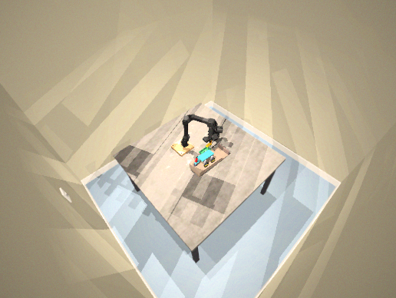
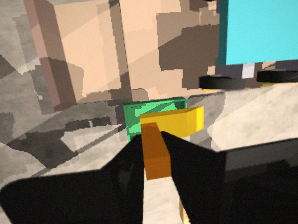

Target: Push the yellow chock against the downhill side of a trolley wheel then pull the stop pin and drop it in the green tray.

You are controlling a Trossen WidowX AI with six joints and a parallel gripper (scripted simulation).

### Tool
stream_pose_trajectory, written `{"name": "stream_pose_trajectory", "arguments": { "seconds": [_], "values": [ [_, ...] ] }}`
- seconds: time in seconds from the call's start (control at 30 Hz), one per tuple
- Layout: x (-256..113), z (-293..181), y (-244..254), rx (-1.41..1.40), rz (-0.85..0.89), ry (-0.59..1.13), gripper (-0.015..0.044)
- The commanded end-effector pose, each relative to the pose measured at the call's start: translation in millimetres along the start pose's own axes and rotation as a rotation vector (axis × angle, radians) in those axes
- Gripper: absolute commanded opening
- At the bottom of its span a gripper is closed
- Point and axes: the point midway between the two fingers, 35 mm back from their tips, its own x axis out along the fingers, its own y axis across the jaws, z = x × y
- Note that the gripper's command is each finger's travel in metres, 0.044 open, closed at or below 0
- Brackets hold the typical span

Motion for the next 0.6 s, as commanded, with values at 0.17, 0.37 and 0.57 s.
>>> {"name": "stream_pose_trajectory", "arguments": {
  "seconds": [0.17, 0.37, 0.57],
  "values": [
    [2.1, 9.5, 2.5, 0.006, -0.028, 0.000, 0.0000],
    [5.0, 26.1, 3.9, 0.006, -0.028, -0.001, 0.0000],
    [7.9, 29.9, 4.1, 0.006, -0.028, -0.001, 0.0000]
  ]
}}
